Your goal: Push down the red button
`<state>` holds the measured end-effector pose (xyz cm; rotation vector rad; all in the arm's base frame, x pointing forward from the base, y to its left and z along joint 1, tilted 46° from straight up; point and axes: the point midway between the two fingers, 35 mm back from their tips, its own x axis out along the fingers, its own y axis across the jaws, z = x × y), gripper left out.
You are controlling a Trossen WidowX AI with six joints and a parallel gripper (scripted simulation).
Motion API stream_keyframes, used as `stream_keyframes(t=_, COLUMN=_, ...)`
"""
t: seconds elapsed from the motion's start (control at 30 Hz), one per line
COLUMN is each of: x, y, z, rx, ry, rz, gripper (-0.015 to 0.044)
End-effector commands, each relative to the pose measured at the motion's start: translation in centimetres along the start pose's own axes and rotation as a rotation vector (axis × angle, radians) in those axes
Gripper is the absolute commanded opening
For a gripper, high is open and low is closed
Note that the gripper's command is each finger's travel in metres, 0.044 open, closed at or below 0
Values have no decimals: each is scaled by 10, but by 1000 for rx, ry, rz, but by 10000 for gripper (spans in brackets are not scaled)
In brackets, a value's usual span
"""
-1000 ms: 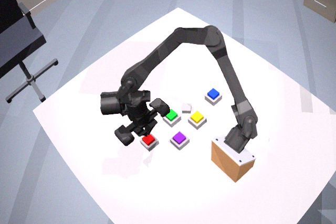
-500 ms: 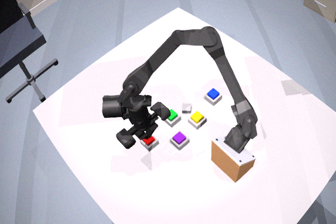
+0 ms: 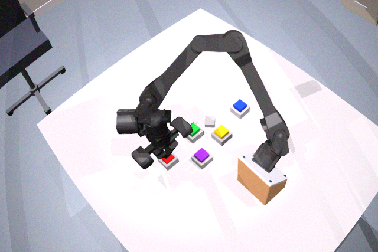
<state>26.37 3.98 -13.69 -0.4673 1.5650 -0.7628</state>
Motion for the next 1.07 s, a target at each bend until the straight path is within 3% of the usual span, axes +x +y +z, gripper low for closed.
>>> stream_keyframes(t=0.0, x=1, y=-1, z=0, rx=-4, ry=-4, rz=-4, gripper=20)
stream_keyframes(t=0.23, x=1, y=-1, z=0, rx=-4, ry=-4, rz=-4, gripper=20)
stream_keyframes(t=0.37, x=-30, y=0, z=0, rx=-4, ry=-3, rz=-2, gripper=20)
stream_keyframes(t=0.57, x=-33, y=0, z=0, rx=-5, ry=-3, rz=-2, gripper=20)
stream_keyframes(t=0.83, x=-94, y=45, z=-9, rx=-6, ry=-3, rz=5, gripper=230)
stream_keyframes(t=1.0, x=-96, y=46, z=-10, rx=-5, ry=-3, rz=5, gripper=361)
stream_keyframes(t=1.03, x=-96, y=46, z=-10, rx=-5, ry=-3, rz=5, gripper=361)
